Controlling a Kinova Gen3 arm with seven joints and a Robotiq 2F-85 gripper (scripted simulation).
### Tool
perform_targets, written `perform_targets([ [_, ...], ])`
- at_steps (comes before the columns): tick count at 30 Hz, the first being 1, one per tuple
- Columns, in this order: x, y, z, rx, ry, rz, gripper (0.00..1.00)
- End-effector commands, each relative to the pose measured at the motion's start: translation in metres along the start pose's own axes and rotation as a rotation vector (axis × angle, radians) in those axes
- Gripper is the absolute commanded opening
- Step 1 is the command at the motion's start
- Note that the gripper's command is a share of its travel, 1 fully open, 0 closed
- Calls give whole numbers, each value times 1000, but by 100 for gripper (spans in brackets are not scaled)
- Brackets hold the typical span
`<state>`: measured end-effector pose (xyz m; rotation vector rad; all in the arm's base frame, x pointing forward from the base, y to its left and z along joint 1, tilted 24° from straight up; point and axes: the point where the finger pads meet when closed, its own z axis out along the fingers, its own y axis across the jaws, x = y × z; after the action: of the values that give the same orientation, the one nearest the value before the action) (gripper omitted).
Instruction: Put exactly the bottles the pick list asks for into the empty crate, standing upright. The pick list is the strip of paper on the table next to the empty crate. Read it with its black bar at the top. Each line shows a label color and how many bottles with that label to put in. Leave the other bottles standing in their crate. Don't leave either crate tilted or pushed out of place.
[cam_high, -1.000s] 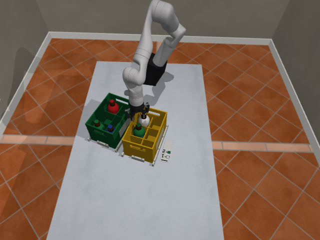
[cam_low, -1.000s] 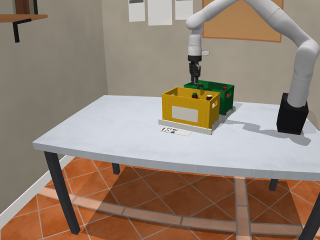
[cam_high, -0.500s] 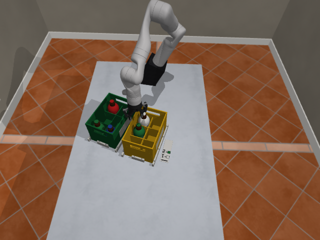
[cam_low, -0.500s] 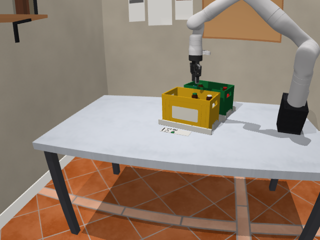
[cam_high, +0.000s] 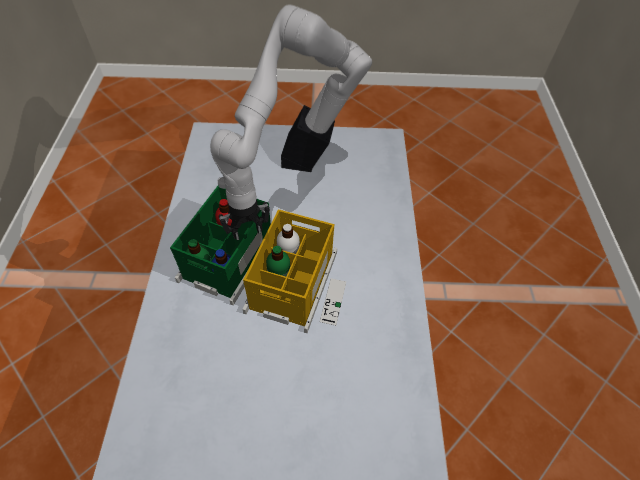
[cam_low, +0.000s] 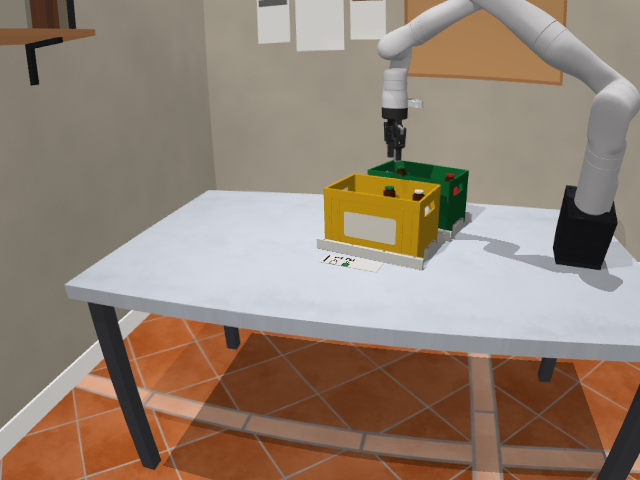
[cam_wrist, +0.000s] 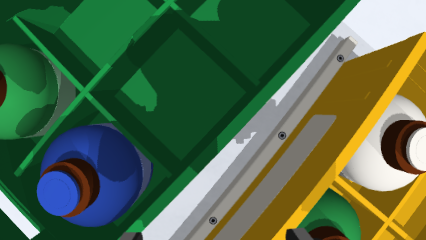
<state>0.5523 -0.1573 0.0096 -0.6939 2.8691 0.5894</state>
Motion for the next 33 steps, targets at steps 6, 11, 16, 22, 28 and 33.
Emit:
perform_targets([
  [6, 13, -28, -1, 1, -1, 0, 67],
  [11, 23, -50, -1, 1, -1, 0, 67],
  [16, 34, -73, -1, 1, -1, 0, 67],
  [22, 43, -91, -1, 1, -1, 0, 67],
  [28, 56, -118, -1, 1, -1, 0, 67],
  [33, 67, -140, -2, 1, -1, 0, 67],
])
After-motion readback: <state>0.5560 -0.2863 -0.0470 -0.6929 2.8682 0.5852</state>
